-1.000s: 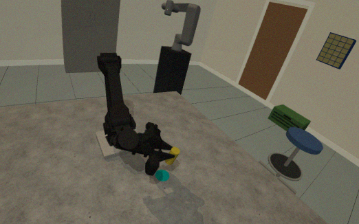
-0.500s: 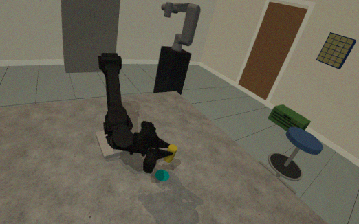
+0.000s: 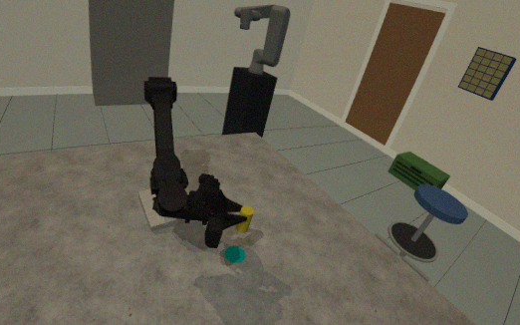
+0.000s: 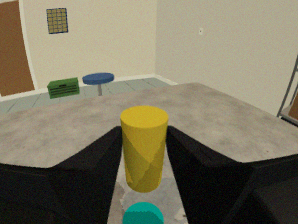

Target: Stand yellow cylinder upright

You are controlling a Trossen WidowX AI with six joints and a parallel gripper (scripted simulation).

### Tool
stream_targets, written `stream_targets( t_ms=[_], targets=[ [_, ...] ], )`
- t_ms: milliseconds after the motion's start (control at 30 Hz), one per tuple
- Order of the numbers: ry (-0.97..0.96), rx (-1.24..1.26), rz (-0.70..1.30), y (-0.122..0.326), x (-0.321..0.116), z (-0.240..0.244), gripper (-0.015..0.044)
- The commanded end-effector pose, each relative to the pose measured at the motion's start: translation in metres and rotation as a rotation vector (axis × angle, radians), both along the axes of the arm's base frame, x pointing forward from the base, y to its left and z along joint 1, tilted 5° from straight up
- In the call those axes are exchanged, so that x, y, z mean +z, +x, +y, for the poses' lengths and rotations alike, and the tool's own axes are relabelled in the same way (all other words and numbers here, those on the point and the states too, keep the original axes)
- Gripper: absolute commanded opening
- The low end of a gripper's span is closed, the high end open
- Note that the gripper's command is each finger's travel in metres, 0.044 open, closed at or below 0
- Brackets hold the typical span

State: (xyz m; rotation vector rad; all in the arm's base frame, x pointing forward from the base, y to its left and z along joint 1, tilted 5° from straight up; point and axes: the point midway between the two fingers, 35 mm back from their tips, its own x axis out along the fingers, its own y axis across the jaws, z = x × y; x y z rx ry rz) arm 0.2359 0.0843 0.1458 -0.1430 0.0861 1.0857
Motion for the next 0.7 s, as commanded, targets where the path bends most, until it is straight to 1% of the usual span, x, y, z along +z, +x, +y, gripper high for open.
stream_targets(
  t_ms=[0, 433, 667],
  targets=[
    [0.002, 0.008, -0.013, -0.002, 0.001, 0.001, 0.0105],
    [0.002, 0.008, -0.013, -0.002, 0.001, 0.001, 0.0105],
    [0.002, 0.009, -0.013, 0.003, -0.013, -0.002, 0.0105]
  ],
)
